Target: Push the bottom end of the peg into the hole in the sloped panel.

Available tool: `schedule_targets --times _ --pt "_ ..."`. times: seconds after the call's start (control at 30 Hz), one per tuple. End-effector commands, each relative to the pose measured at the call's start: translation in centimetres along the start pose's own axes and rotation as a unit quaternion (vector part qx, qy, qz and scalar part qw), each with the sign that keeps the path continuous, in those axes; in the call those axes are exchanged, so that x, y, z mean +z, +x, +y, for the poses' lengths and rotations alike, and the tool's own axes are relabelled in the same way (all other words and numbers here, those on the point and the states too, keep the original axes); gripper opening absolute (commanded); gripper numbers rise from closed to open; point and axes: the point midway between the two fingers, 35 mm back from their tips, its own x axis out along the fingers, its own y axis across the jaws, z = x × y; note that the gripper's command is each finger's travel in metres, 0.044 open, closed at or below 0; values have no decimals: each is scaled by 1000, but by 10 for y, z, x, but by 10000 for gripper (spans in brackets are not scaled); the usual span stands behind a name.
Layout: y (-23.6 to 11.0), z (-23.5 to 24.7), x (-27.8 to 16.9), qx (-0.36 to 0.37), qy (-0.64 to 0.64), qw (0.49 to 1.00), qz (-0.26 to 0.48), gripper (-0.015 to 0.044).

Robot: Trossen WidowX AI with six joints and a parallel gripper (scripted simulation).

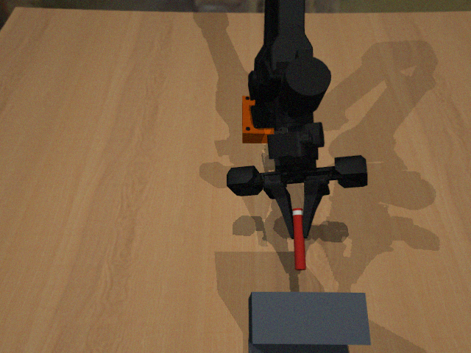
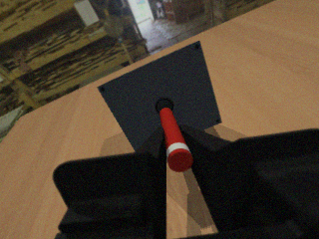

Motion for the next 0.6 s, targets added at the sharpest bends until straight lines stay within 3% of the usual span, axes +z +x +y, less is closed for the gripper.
schedule_targets --times 0.0,0.57 --pt "2 0 -1 2 -2 1000 -2 0" --pt "24 -2 -3 2 0 1000 -7 0"
